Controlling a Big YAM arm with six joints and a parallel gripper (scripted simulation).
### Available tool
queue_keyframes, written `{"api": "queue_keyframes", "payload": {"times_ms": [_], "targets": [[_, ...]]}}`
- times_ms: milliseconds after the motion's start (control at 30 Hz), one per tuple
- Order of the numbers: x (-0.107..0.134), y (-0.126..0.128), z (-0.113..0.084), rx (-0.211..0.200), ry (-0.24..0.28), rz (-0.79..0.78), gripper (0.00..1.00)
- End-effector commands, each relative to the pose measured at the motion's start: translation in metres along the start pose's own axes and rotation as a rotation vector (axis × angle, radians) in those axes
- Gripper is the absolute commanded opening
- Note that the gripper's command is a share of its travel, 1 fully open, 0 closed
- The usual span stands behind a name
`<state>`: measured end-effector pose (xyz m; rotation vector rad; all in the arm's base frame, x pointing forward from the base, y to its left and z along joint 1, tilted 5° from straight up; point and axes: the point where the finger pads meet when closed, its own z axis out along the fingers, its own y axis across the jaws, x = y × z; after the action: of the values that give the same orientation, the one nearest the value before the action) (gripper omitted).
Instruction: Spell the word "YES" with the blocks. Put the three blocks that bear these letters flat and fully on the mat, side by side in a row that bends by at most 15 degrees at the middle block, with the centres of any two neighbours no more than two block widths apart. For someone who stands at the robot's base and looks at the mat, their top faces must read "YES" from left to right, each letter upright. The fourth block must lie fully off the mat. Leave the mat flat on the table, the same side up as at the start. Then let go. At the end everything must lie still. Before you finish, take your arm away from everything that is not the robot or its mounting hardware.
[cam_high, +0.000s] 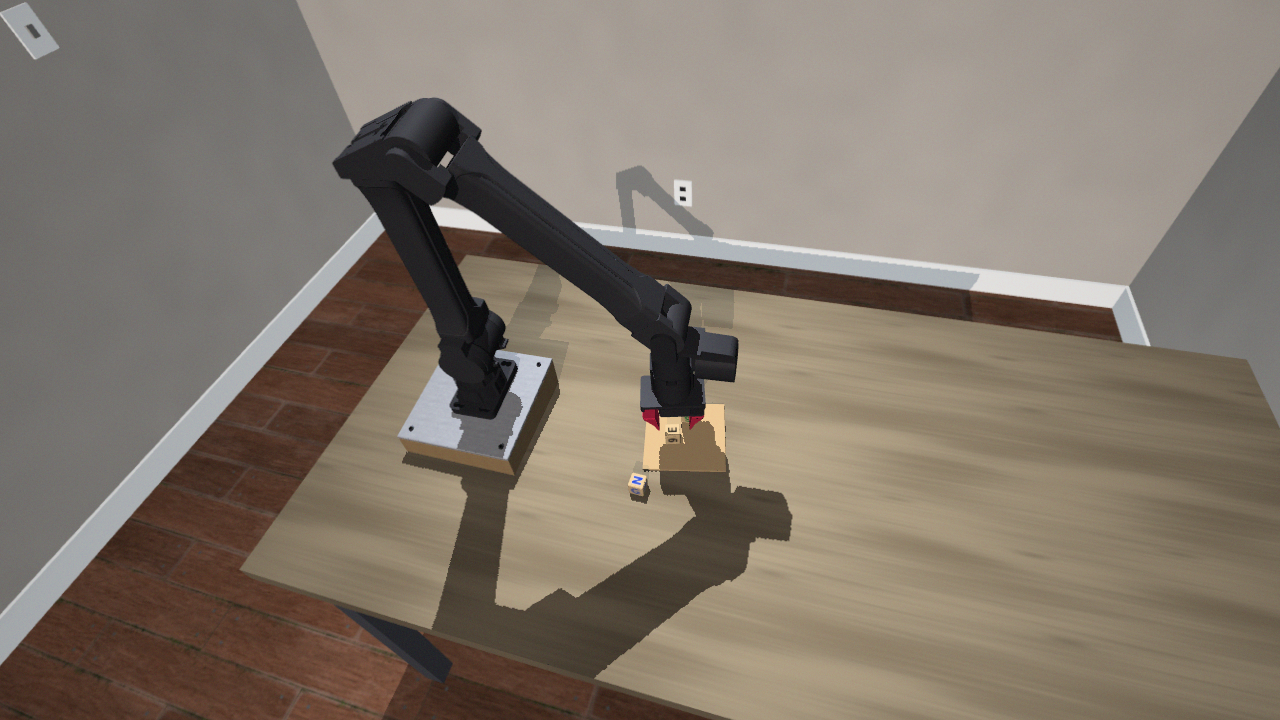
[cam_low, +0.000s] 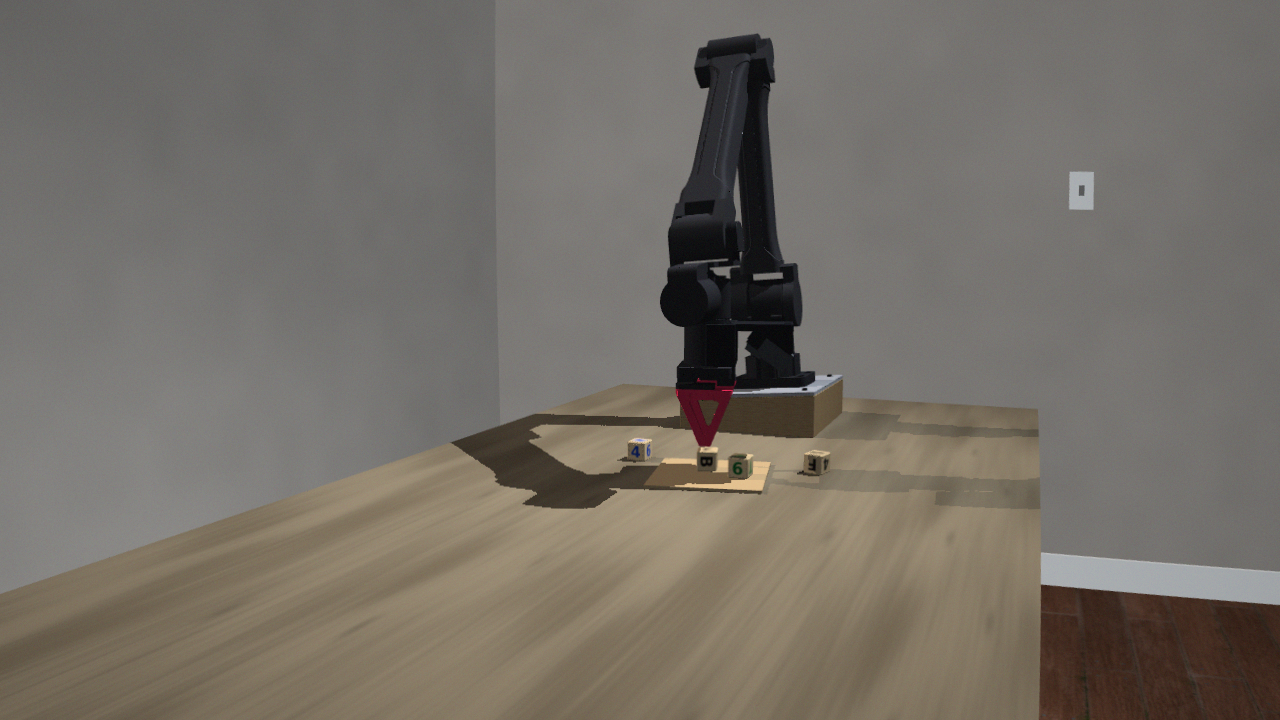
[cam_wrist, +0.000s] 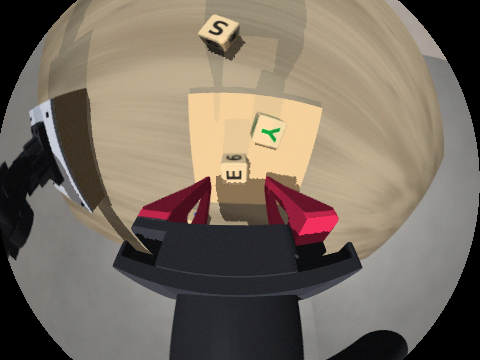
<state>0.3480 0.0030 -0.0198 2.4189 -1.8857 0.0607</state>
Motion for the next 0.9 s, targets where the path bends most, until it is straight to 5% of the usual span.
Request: {"api": "queue_keyframes", "payload": {"times_ms": [0,867], "targets": [[0.0019,0.0010,0.0029,0.003,-0.002,-0.004,0.54],[0.0022,0.0025,-0.0017,0.017,0.001,-0.003,0.54]]}}
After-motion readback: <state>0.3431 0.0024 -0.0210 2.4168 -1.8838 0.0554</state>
